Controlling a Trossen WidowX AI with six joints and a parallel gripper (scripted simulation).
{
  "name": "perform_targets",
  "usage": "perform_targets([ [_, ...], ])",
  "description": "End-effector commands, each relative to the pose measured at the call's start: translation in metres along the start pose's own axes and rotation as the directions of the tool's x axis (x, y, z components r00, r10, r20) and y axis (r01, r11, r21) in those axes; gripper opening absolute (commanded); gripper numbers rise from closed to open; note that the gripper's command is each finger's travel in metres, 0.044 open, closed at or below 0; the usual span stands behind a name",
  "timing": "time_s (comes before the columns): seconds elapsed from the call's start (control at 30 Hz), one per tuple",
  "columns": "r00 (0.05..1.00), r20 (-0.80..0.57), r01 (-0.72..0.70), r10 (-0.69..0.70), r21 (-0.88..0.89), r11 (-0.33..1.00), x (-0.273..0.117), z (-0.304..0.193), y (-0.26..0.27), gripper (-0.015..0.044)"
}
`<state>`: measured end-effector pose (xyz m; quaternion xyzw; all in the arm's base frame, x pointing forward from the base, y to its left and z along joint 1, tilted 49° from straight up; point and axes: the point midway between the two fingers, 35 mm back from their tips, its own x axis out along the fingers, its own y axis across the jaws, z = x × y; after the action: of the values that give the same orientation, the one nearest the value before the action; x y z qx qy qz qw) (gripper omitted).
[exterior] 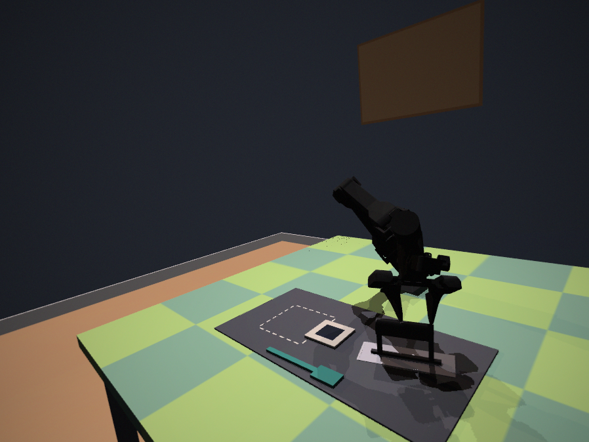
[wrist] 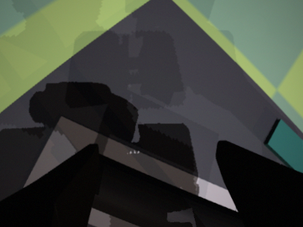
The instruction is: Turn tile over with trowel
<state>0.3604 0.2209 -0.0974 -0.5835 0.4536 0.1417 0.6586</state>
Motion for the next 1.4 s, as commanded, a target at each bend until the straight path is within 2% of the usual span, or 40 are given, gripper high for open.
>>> perform_targets([
  [0.0, 0.999, 0.037, 0.028, -0.023, -0.138, 0.990, -0.002, -0.004, 0.001, 0.0300],
  [0.37, 0.991, 0.126, 0.102, -0.047, -0.469, 0.877, -0.008, -0.014, 0.003, 0.0300],
  [0.5, 0.988, 0.140, 0.123, -0.056, -0.534, 0.836, -0.009, -0.018, 0.003, 0.0300],
  [0.9, 0.971, 0.166, 0.236, -0.175, -0.799, 0.554, -0.014, -0.054, -0.009, 0.0300],
  [1.07, 0.961, 0.170, 0.250, -0.218, -0.868, 0.428, -0.017, -0.068, -0.013, 0.0300],
  [1.37, 0.961, 0.169, 0.249, -0.218, -0.871, 0.422, -0.015, -0.068, -0.014, 0.0300],
])
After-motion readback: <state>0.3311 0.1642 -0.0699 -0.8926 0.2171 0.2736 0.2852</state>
